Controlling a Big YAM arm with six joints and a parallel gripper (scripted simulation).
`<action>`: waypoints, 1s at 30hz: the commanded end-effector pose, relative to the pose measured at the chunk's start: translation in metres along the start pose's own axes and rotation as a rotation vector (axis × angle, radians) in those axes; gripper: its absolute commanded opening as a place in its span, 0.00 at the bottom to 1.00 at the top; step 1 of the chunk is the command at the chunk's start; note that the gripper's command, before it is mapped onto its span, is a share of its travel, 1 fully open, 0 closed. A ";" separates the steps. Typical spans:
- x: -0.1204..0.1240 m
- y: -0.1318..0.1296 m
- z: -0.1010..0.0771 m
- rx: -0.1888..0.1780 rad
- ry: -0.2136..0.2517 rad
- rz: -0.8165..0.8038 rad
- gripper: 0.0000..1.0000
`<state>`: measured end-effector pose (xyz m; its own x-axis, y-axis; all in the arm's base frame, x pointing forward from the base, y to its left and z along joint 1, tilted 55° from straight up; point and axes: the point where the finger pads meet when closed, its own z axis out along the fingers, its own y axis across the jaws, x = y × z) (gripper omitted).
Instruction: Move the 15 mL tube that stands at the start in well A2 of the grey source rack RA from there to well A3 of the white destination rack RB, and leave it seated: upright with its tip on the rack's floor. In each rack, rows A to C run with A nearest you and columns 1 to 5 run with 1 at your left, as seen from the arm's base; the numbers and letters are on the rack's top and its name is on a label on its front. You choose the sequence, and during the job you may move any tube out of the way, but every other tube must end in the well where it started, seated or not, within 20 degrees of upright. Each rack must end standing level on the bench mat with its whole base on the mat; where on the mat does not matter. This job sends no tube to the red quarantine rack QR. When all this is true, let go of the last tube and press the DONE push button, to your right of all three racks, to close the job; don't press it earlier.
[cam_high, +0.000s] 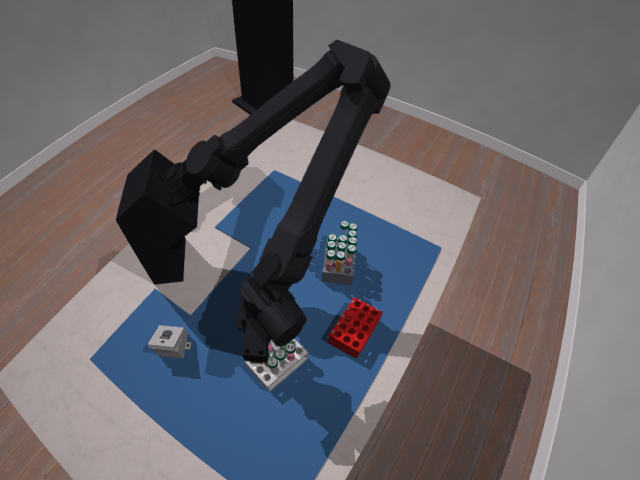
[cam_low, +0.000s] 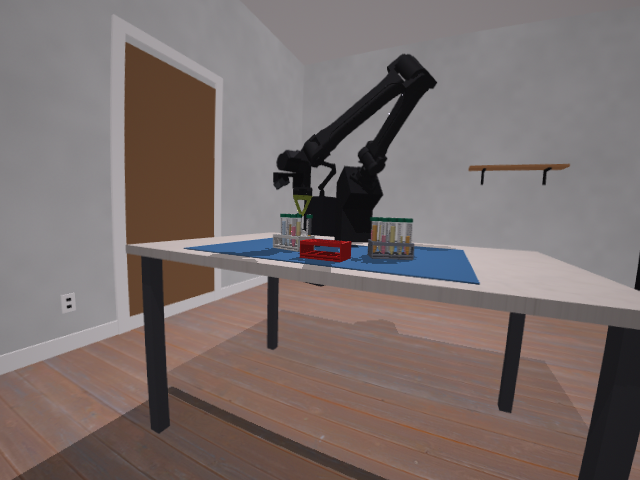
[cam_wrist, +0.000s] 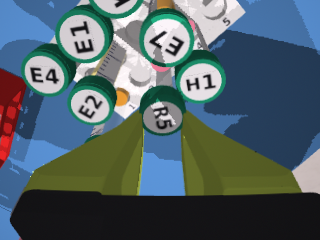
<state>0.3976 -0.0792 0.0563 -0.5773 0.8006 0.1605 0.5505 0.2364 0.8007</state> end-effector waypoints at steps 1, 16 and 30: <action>0.002 0.005 0.004 -0.005 0.003 -0.014 0.00; -0.003 0.005 0.002 -0.007 -0.010 -0.014 0.00; -0.003 0.005 0.002 -0.007 -0.010 -0.014 0.24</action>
<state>0.3999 -0.0772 0.0546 -0.5765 0.8015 0.1587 0.5501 0.2371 0.8008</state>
